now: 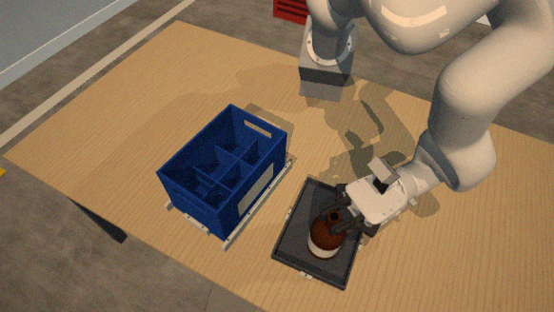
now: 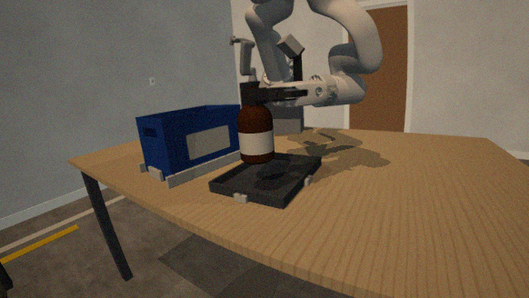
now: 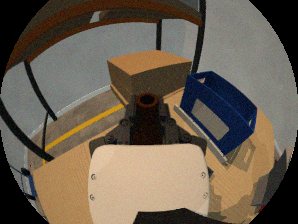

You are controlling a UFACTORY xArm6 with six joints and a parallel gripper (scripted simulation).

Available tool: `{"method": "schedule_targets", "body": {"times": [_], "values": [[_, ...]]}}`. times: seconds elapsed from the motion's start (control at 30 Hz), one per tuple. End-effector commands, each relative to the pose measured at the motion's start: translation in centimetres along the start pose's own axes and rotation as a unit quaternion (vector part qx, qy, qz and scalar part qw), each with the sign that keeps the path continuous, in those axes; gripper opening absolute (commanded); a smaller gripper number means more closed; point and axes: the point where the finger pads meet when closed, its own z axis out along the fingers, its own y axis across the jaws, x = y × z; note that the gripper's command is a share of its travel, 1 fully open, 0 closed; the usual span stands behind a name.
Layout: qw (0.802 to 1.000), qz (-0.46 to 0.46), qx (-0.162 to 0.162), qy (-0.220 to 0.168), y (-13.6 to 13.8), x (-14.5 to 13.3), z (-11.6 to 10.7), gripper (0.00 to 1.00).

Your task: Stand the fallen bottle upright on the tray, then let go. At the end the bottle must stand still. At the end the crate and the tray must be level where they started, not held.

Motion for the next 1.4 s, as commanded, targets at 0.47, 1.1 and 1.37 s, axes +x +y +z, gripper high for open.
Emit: {"method": "schedule_targets", "body": {"times": [0.47,1.1,1.37], "values": [[1.000,0.001,0.000,0.000,-0.1,-0.4,0.0,0.00],[1.000,0.001,0.000,0.000,-0.1,-1.8,0.0,0.00],[1.000,0.001,0.000,0.000,-0.1,-2.5,0.0,0.00]]}}
